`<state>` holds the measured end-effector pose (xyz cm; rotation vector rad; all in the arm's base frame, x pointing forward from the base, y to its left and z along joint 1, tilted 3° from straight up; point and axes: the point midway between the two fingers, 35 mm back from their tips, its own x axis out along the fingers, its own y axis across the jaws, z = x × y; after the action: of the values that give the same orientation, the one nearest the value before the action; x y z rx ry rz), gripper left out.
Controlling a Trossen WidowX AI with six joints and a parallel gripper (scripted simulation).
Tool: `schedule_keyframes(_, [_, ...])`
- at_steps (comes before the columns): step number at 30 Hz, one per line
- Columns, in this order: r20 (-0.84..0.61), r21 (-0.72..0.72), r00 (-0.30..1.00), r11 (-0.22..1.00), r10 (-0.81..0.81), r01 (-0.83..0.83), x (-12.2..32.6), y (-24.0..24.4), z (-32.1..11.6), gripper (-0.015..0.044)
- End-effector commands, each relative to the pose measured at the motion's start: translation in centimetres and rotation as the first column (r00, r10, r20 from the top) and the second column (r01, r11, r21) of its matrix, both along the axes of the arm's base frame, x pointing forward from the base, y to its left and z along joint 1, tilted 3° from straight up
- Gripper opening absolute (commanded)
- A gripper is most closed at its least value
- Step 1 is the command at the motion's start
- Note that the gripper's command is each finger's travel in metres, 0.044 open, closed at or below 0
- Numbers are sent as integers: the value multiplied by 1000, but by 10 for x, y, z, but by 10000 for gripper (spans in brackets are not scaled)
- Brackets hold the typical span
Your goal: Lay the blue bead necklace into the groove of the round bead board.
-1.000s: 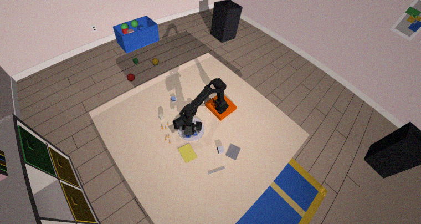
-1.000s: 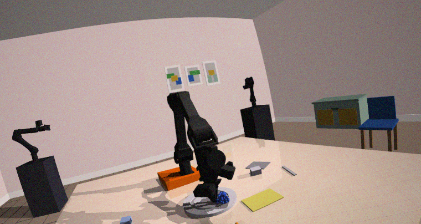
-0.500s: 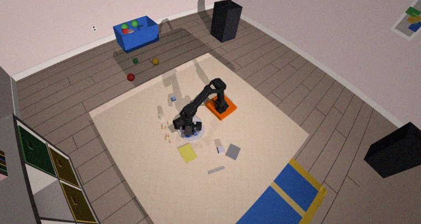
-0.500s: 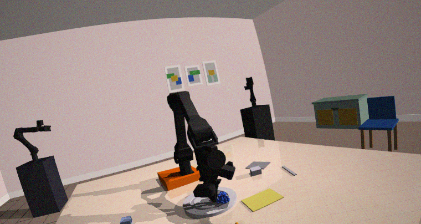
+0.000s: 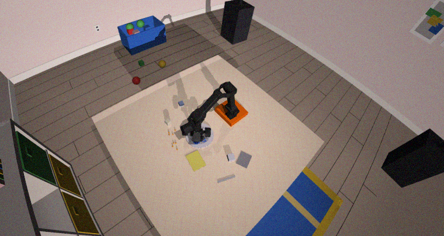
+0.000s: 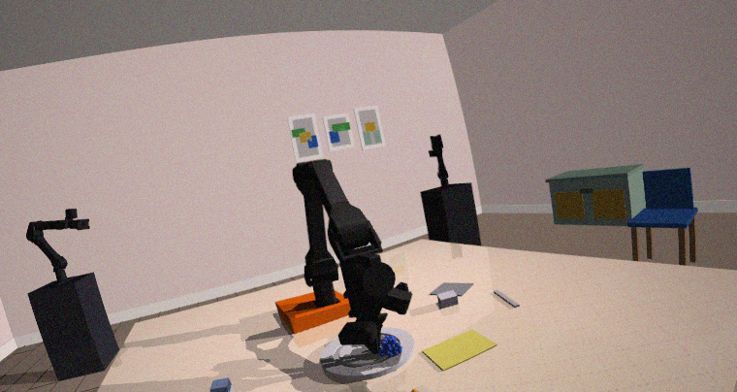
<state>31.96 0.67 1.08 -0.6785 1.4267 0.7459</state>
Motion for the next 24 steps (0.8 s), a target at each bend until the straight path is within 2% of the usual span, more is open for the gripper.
schedule_keyframes(1, [1,0,1000,1000,0,0,0,0,0,0])
schedule_keyframes(24, [-5,-2,1000,1000,5,-5,1,-9,14,0])
